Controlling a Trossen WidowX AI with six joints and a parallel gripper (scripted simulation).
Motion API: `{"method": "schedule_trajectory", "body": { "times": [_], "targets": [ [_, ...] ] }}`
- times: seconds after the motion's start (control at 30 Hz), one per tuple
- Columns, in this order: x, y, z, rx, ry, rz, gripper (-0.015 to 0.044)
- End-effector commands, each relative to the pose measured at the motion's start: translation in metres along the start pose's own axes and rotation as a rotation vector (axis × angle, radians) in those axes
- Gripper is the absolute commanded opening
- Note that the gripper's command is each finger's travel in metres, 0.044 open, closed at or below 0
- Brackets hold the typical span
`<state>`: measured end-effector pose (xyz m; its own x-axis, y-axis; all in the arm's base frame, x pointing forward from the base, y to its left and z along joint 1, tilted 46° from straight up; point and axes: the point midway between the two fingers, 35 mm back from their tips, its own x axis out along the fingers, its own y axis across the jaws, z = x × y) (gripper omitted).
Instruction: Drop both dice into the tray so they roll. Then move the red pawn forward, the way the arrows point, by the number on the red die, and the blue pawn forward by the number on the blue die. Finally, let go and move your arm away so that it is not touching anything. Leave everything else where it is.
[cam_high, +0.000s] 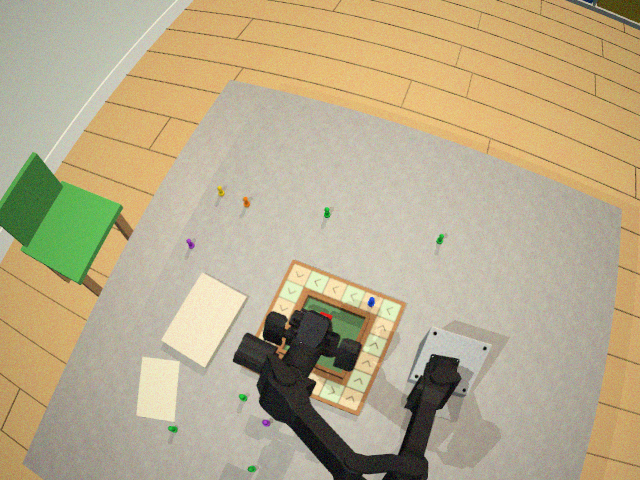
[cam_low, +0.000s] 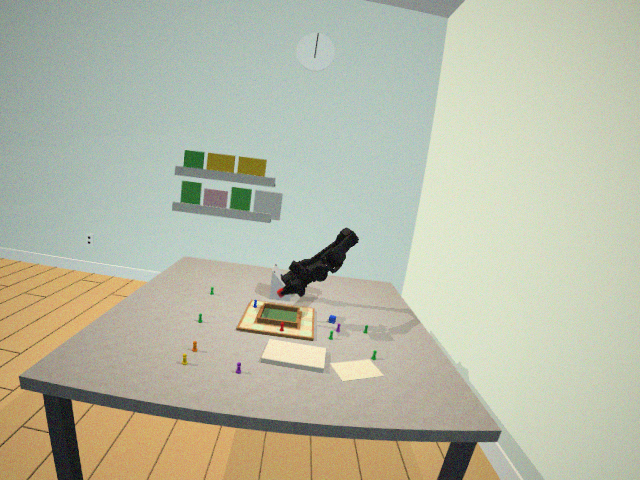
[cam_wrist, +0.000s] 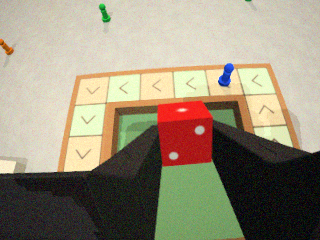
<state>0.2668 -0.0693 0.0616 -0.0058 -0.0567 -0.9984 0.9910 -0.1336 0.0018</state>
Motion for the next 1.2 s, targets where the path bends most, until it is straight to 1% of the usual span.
{"method": "schedule_trajectory", "body": {
  "times": [0.0,0.5,0.77,0.8,0.9,1.03,1.07,1.1,1.13,1.17],
  "targets": [
    [-0.004,-0.001,0.000,0.005,-0.004,0.000,0.0000],
    [-0.002,-0.001,0.000,0.000,-0.001,-0.002,0.0000],
    [-0.002,-0.001,0.000,0.000,-0.001,-0.002,0.0210],
    [-0.005,0.000,0.002,0.000,-0.001,-0.001,0.0236],
    [-0.027,0.000,0.028,0.004,-0.006,0.000,0.0315],
    [-0.029,0.000,0.030,0.005,-0.006,0.000,0.0420],
    [-0.029,0.000,0.030,0.005,-0.006,0.000,0.0440],
    [-0.027,-0.001,0.030,0.001,0.010,-0.007,0.0440],
    [-0.022,-0.002,0.028,-0.009,0.060,-0.027,0.0440],
    [-0.014,-0.004,0.025,-0.024,0.145,-0.053,0.0440]
  ]
}}
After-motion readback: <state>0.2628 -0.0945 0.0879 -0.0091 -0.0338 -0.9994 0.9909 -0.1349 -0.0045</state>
